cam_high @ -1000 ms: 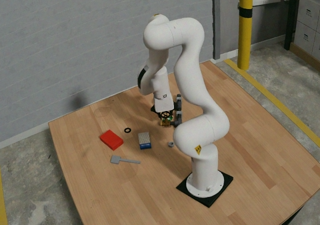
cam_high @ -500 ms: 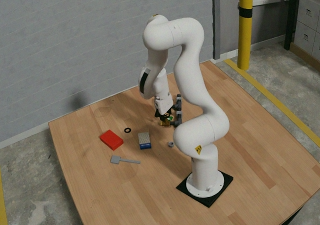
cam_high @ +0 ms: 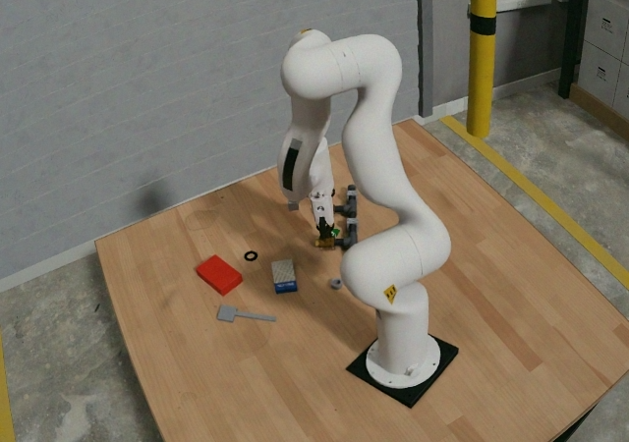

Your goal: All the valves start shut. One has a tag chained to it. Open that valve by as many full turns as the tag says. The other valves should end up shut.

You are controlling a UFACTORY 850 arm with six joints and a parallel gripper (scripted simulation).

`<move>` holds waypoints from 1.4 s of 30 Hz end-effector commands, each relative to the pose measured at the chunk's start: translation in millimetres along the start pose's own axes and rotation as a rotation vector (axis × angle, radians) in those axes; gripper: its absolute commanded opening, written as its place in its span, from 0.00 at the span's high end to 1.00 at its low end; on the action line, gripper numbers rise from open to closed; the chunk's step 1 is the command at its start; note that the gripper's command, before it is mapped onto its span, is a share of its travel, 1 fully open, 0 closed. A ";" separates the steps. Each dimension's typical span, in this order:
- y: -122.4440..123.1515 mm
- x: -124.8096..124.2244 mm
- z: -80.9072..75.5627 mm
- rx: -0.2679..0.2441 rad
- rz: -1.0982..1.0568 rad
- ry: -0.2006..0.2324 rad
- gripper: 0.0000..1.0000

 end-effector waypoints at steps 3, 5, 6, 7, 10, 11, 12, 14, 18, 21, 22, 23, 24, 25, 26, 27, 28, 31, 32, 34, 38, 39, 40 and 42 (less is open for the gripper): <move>1.4 7.5 -0.2 0.050 -0.254 -0.106 1.00; 1.5 8.3 -0.1 0.057 -0.316 -0.116 1.00; 1.5 8.3 -0.1 0.058 -0.330 -0.116 1.00; 1.5 8.3 -0.1 0.059 -0.342 -0.116 1.00; 1.5 8.3 -0.1 0.060 -0.365 -0.115 1.00; 1.5 8.3 -0.1 0.060 -0.369 -0.115 1.00; 1.5 8.3 -0.1 0.061 -0.372 -0.115 1.00; 1.5 8.3 -0.1 0.061 -0.375 -0.115 1.00; 1.5 8.3 -0.1 0.061 -0.376 -0.115 1.00; 1.5 8.3 -0.1 0.061 -0.376 -0.115 1.00; 1.5 8.3 -0.1 0.061 -0.376 -0.115 1.00; 1.5 8.3 -0.1 0.061 -0.376 -0.115 1.00; 1.5 8.3 -0.1 0.061 -0.376 -0.115 1.00; 1.5 8.3 -0.1 0.061 -0.376 -0.115 1.00; 1.5 8.3 -0.1 0.061 -0.376 -0.115 1.00; 1.5 8.3 -0.1 0.061 -0.376 -0.115 1.00; 1.5 8.3 -0.1 0.061 -0.376 -0.115 1.00; 1.5 8.3 -0.1 0.061 -0.376 -0.115 1.00; 1.5 8.3 -0.1 0.061 -0.376 -0.115 1.00; 1.5 8.3 -0.1 0.061 -0.376 -0.115 1.00; 1.5 8.3 -0.1 0.061 -0.376 -0.115 1.00; 1.5 8.3 -0.1 0.061 -0.376 -0.115 1.00; 1.5 8.3 -0.1 0.061 -0.376 -0.115 1.00; 1.5 8.3 -0.1 0.061 -0.376 -0.115 1.00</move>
Point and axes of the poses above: the point where the finger pads meet when closed, its own z axis out along the fingers, its own x axis across the jaws, y = z × x, the point moved 6 cm from there along -z, back along the fingers, and after that the axes turned 13 degrees about z, right-handed, at the moved point
